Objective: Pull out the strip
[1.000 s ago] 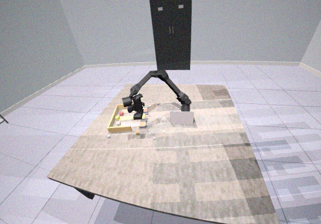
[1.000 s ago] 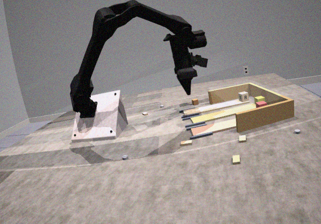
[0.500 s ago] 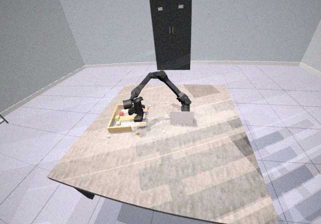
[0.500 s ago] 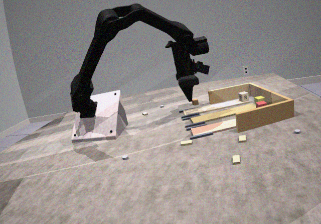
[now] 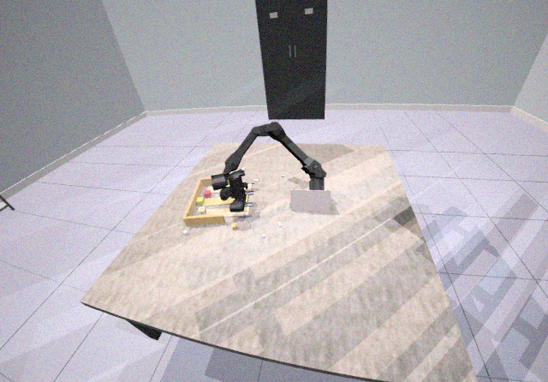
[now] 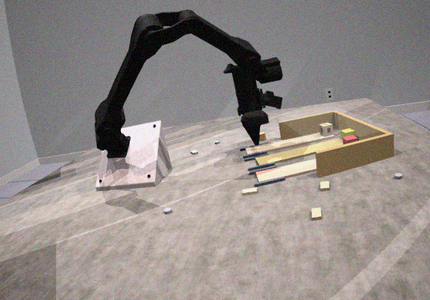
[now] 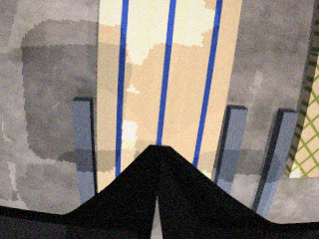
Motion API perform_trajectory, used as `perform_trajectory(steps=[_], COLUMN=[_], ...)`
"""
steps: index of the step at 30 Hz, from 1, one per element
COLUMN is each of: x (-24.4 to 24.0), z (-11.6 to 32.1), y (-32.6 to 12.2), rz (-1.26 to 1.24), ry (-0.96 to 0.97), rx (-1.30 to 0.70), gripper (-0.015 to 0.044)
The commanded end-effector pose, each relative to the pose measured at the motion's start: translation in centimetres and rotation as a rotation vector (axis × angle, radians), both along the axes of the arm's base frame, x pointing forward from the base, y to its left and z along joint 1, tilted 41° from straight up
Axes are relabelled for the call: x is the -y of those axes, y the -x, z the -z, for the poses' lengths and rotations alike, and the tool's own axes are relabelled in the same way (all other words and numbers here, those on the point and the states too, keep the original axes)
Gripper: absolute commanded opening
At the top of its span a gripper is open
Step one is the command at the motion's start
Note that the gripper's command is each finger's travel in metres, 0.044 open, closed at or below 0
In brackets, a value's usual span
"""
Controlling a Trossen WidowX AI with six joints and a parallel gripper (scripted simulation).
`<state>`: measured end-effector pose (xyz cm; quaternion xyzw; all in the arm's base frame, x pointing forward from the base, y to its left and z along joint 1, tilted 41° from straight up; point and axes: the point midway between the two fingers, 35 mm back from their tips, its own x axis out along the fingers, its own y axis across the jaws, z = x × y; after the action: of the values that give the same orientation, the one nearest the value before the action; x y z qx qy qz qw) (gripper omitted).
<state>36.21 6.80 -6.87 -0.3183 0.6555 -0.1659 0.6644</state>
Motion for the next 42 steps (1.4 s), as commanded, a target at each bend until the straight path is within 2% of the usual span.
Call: perform_trajectory(steps=[1,42], x=[0.67,0.95], z=[0.75,1.03], y=[0.22,0.17], rz=[-0.003,-0.003], ry=[0.011,0.011], rx=[-0.013,-0.013], gripper=[0.0000,0.0000])
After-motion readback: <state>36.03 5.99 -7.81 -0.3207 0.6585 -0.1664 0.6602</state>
